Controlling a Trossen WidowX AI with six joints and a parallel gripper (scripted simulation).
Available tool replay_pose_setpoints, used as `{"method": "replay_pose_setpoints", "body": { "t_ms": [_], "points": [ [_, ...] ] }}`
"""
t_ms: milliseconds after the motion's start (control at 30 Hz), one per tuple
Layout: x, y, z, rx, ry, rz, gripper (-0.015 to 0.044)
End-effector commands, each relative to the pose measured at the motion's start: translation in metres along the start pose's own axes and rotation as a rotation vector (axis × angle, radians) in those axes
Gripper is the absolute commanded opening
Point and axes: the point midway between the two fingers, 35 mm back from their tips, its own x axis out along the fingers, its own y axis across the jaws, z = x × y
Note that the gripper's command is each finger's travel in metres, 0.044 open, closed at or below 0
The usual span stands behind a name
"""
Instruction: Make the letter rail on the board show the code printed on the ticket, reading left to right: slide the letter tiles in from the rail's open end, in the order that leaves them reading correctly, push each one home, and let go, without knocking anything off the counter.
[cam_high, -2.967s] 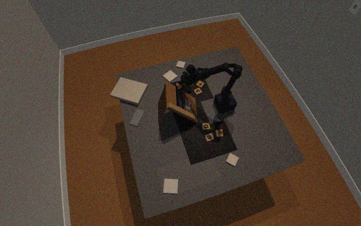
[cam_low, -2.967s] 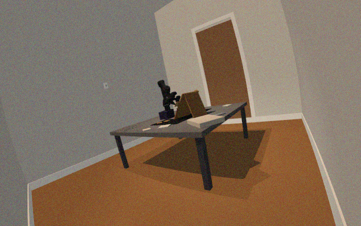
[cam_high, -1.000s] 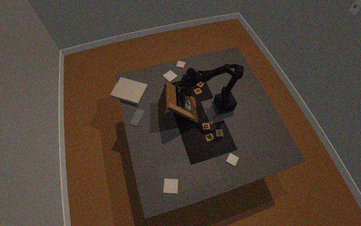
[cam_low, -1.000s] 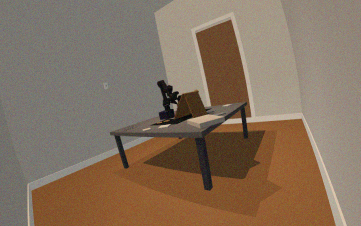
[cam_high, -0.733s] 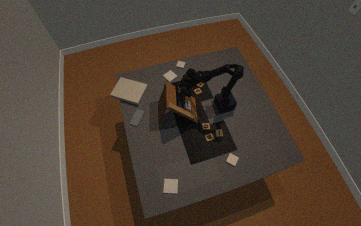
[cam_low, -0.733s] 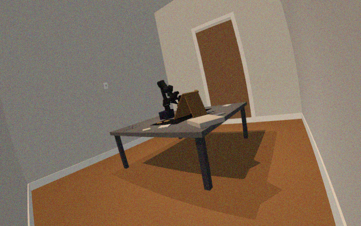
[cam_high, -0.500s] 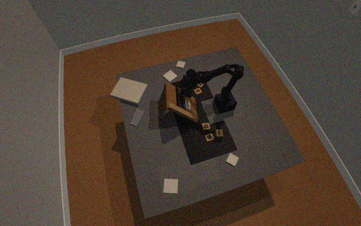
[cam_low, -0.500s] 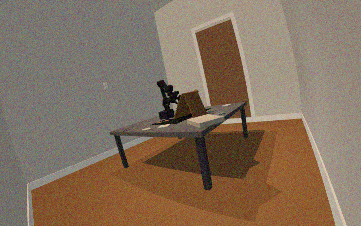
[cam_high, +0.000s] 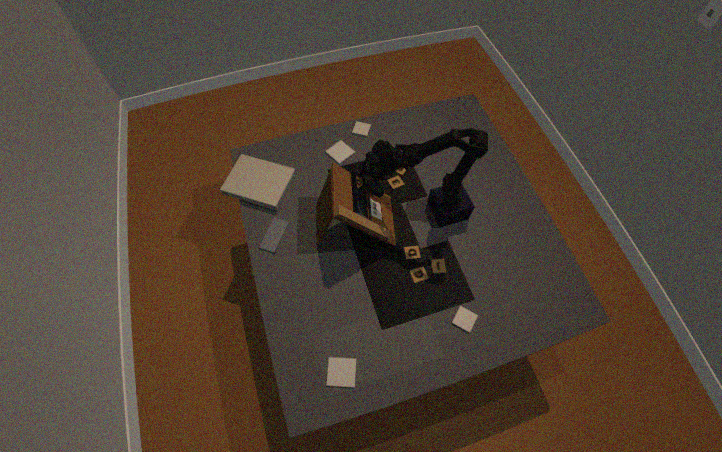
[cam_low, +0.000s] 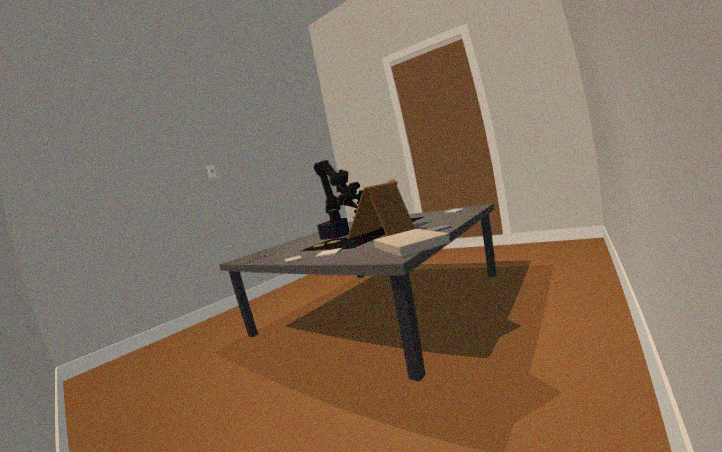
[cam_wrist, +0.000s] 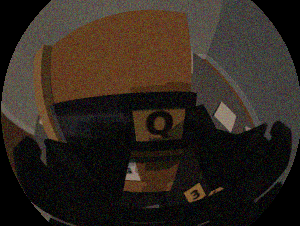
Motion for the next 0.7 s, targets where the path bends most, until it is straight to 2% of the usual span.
{"method": "replay_pose_setpoints", "body": {
  "t_ms": [0, 667],
  "points": [
    [0.0, 0.002, 0.0, 0.005, -0.002, -0.004, 0.0],
    [0.0, 0.014, 0.0, 0.006, -0.002, -0.004, 0.0]
  ]
}}
